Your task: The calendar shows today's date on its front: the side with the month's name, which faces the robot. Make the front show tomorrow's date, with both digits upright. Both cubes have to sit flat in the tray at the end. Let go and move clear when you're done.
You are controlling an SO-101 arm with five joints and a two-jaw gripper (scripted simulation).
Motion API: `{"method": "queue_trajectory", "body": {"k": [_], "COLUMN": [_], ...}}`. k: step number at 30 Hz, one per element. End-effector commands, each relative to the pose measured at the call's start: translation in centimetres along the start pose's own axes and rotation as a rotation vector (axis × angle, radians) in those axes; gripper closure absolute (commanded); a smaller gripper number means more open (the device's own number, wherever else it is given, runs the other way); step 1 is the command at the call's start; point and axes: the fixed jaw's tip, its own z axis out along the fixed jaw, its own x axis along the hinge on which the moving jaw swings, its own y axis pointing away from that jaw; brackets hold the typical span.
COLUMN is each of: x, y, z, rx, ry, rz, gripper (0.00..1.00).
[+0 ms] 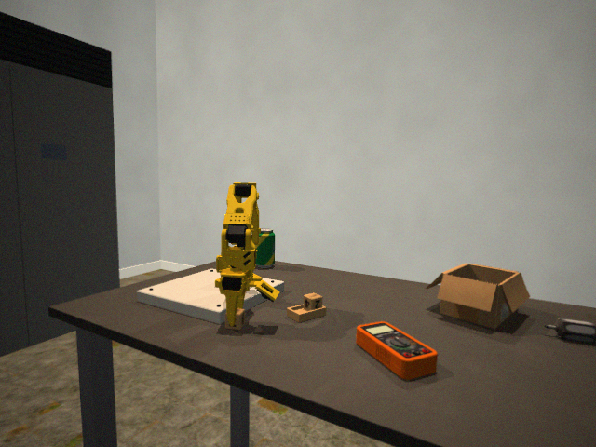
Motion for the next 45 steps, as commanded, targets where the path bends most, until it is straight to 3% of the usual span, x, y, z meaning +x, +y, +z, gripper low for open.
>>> {"method": "queue_trajectory", "body": {"k": [1,17,36,45], "x": [0.1,0.0,0.0,0.0], "y": [0.2,0.2,0.3,0.4], "z": [0.2,-0.1,-4.4,-4.8], "rx": [-0.02,-0.02,-0.02,-0.02], "ry": [0.003,0.003,0.003,0.003], "rz": [-0.004,-0.004,-0.004,-0.004], "gripper": [0.98,1.0,1.0,1.0]}}
